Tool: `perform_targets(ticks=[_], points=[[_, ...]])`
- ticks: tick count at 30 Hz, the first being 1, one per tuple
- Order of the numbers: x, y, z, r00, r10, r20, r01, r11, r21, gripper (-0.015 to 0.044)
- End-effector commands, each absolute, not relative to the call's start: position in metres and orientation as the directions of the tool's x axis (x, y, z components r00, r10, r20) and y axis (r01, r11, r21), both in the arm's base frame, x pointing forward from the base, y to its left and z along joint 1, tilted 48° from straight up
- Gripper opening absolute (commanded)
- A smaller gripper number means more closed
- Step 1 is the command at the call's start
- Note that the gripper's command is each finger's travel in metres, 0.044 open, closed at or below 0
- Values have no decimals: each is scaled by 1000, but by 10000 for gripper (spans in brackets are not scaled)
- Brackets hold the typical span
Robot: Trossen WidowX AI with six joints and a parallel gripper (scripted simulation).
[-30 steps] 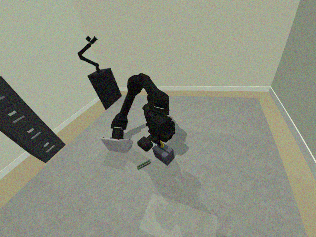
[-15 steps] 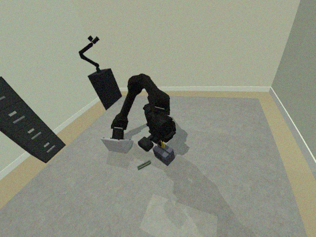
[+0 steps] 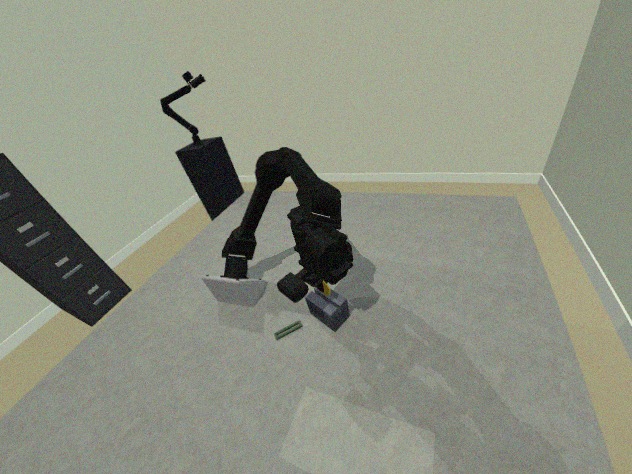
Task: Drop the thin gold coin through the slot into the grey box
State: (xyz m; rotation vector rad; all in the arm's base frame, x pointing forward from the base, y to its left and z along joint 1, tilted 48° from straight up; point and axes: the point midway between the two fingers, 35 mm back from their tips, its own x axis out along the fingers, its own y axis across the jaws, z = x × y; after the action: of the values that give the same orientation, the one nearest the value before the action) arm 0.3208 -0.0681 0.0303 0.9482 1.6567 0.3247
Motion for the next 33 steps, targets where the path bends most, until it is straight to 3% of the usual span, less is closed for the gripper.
perform_targets(ticks=[1,33], points=[[320,-68,30,-33,726,-687,412,636,652,0],[319,-56,21,-32,726,-687,416,635,651,0]])
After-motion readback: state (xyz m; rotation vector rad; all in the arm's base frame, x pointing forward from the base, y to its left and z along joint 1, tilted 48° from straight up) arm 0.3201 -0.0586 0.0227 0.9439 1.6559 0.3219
